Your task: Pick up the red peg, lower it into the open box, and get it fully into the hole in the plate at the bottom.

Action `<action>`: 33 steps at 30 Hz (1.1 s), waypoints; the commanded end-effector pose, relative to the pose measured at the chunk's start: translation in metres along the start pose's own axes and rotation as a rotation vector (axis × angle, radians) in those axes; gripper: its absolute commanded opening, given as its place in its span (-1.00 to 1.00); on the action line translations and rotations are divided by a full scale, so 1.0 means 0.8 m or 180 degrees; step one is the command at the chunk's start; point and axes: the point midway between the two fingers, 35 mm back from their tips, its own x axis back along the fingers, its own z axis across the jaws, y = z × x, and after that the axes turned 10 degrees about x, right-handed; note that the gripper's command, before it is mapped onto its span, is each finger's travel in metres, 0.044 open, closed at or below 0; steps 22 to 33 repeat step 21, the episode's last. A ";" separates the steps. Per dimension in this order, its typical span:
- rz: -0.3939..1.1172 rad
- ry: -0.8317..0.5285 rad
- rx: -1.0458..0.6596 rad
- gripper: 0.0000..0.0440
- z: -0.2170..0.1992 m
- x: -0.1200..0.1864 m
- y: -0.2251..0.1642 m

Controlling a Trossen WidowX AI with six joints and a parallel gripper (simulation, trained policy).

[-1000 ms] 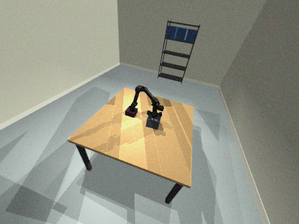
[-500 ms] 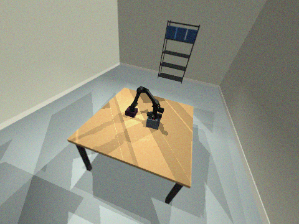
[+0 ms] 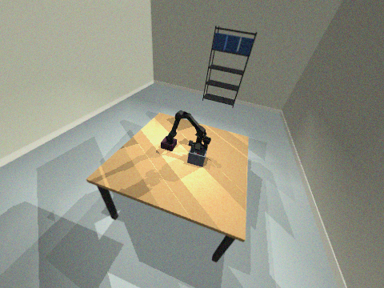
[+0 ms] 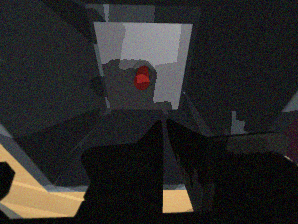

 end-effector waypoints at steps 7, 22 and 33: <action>0.0179 0.0008 -0.0115 -0.88 -0.002 0.014 -0.016; 0.0350 0.0422 -0.0111 -0.98 0.029 0.068 0.000; 0.0350 0.0422 -0.0111 -0.98 0.029 0.068 0.000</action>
